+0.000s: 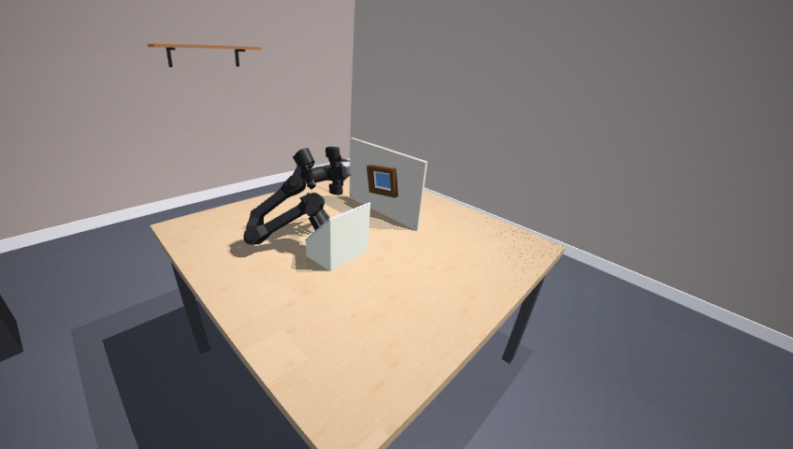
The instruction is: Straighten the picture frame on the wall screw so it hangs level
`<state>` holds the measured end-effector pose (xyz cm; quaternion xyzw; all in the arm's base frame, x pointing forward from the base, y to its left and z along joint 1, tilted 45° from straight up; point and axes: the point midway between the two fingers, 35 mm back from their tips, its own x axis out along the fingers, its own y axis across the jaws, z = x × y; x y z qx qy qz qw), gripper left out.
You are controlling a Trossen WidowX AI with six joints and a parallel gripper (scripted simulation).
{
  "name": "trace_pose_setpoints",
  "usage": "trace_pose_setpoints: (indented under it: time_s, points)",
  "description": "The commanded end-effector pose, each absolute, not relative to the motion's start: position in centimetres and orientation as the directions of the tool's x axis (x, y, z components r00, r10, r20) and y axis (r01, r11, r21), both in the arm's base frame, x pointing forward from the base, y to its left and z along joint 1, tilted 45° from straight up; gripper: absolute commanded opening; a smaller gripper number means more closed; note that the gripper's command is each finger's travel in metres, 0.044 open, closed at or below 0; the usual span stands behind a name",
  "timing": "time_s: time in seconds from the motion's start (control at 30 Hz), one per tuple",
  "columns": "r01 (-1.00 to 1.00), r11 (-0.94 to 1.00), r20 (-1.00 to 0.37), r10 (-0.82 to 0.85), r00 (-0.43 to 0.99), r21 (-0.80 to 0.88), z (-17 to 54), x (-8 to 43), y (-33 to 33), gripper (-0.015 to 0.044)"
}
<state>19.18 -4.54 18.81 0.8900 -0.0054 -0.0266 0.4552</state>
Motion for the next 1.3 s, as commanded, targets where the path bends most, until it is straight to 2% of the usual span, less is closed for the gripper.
trace_pose_setpoints:
  time_s: [0.0, 0.4, 1.0, 1.27]
  points:
    - [0.014, -0.586, -0.043, -0.036, 0.998, 0.81, 18.7, 19.5, -4.6, 0.026]
    - [-0.006, -0.587, -0.045, -0.072, 0.996, 0.809, 16.1, 24.9, -2.7, 0.026]
    - [-0.009, -0.588, -0.044, -0.076, 0.996, 0.809, 15.8, 25.4, -2.1, 0.026]
    - [-0.01, -0.588, -0.043, -0.076, 0.996, 0.809, 16.5, 28.4, -2.4, 0.026]
